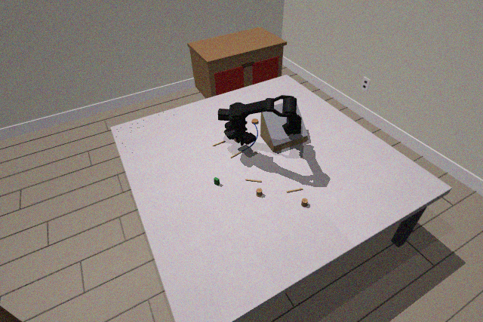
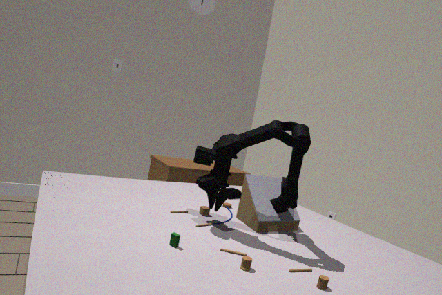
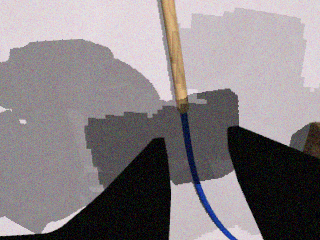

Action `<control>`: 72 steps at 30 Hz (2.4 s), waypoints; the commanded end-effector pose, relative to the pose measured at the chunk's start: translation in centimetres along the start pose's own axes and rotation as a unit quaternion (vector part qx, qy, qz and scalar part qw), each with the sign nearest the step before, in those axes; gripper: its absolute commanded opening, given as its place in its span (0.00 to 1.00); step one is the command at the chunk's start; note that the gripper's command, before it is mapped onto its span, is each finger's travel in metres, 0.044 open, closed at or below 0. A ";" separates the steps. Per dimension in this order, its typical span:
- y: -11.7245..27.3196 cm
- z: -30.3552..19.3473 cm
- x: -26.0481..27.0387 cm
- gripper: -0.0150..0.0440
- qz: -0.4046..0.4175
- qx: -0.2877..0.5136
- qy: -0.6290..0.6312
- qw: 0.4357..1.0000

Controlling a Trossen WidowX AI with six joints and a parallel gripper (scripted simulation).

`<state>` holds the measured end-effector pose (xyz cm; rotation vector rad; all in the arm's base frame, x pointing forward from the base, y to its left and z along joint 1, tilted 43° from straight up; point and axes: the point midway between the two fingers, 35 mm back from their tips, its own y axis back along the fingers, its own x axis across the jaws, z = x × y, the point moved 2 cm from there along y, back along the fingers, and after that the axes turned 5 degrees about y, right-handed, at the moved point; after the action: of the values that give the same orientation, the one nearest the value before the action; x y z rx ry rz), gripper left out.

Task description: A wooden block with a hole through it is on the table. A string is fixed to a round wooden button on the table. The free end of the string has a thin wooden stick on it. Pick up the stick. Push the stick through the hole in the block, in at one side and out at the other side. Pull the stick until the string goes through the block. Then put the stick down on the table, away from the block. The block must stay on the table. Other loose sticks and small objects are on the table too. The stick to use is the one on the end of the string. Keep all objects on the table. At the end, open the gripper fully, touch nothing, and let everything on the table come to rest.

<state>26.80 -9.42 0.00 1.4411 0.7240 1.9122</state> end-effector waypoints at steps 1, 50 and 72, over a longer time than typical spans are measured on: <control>-0.6 0.0 0.0 0.46 0.002 0.000 -0.003 1.000; -5.6 0.0 0.1 0.25 0.002 0.000 0.000 1.000; -3.0 0.1 0.0 0.25 0.000 0.000 0.000 1.000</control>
<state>27.30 -7.10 -2.63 1.4533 0.7173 1.9109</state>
